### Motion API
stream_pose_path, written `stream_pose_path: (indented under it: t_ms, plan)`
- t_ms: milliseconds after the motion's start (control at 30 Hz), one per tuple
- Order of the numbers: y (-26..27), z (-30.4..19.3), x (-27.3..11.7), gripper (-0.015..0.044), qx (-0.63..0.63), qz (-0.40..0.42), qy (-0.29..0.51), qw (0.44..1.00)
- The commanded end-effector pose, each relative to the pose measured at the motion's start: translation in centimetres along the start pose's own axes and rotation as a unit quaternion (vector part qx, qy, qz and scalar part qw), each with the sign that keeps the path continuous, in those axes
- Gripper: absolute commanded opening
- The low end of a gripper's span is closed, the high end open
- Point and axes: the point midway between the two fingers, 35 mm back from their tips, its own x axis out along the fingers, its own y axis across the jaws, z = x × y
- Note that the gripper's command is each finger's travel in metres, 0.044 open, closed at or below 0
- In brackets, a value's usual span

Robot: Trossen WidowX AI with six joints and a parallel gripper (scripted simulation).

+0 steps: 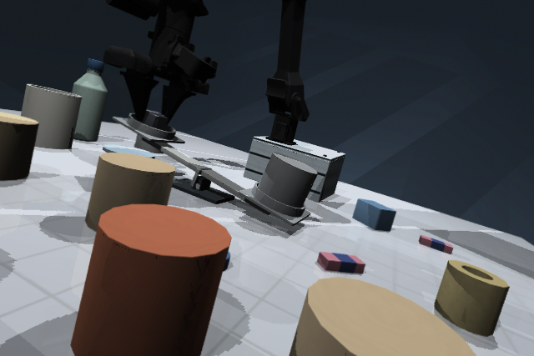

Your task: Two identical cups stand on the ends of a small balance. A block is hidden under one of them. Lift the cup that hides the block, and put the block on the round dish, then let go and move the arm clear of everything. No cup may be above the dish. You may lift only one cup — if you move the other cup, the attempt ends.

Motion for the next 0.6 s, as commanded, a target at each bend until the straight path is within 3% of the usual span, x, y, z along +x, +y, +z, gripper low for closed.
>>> stream_pose_path:
  t_ms: [0, 100, 367, 500, 567]
  plan:
    - [0.2, 0.0, 0.5, 0.0234, -0.001, 0.003, 0.001, 1.000]
    - [0.2, 0.0, 0.5, 0.0155, -0.001, 0.003, 0.001, 1.000]
    - [0.2, 0.0, 0.5, 0.0102, -0.001, 0.003, 0.001, 1.000]
    - [-0.4, 0.1, -0.1, 0.0000, 0.011, -0.010, 0.000, 1.000]
    - [-0.5, 0.1, -1.1, 0.0000, 0.010, -0.009, 0.000, 1.000]
